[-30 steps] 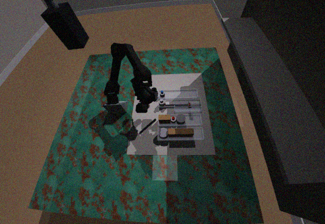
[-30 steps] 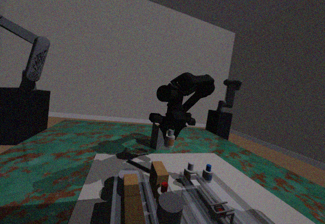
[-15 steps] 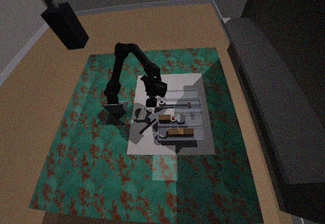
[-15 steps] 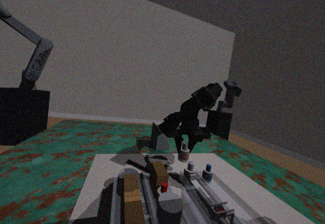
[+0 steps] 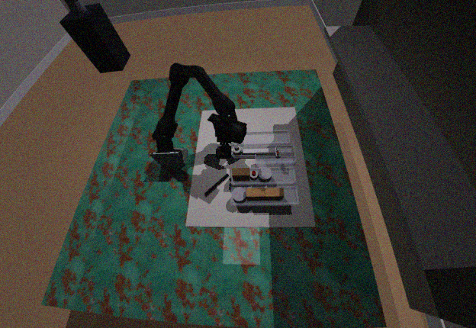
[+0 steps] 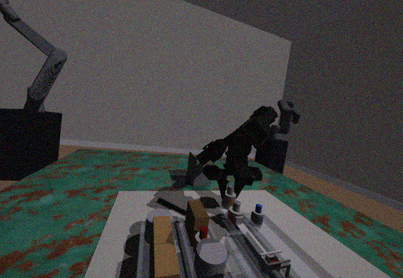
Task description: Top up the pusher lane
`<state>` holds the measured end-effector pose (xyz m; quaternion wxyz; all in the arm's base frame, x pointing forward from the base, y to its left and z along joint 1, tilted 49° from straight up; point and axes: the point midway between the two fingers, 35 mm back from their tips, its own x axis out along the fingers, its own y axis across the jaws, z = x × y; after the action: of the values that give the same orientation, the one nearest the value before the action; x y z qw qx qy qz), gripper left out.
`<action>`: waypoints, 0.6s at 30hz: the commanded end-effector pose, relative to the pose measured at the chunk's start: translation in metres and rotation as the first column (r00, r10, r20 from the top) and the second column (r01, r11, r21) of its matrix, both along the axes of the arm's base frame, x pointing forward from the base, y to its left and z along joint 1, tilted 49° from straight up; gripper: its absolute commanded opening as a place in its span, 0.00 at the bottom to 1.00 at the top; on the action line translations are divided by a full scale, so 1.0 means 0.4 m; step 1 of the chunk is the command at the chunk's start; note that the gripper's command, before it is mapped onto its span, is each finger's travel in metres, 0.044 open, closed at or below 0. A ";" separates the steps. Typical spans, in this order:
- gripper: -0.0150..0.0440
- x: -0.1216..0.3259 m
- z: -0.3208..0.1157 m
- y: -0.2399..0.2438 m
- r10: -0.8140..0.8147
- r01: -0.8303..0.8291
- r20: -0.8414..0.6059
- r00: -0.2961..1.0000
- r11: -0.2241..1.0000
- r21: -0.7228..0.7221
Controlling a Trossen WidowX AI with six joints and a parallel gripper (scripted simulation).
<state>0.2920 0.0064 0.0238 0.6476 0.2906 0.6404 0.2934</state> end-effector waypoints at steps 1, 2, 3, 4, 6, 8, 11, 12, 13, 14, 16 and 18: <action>0.25 0.001 -0.004 0.001 -0.011 0.011 -0.004 1.000 1.000 0.003; 0.25 0.002 -0.004 0.001 -0.011 0.011 -0.004 1.000 1.000 0.003; 0.25 0.003 -0.004 0.001 -0.011 0.011 -0.004 1.000 1.000 0.003; 0.25 0.005 -0.004 0.001 -0.011 0.011 -0.004 1.000 1.000 0.003; 0.25 0.007 -0.004 0.001 -0.011 0.011 -0.004 1.000 1.000 0.003; 0.25 0.009 -0.004 0.001 -0.011 0.011 -0.004 1.000 1.000 0.003; 0.25 0.013 -0.004 0.001 -0.011 0.011 -0.004 1.000 1.000 0.003; 0.25 0.014 -0.004 0.001 -0.011 0.011 -0.004 1.000 1.000 0.003; 0.25 0.015 -0.004 0.001 -0.011 0.011 -0.004 1.000 1.000 0.003; 0.25 0.016 -0.004 0.001 -0.011 0.011 -0.004 1.000 1.000 0.003; 0.25 0.019 -0.004 0.001 -0.011 0.011 -0.004 1.000 1.000 0.003; 0.25 0.021 -0.004 0.001 -0.011 0.011 -0.004 1.000 1.000 0.003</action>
<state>0.2965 0.0075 0.0212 0.6460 0.2937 0.6414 0.2917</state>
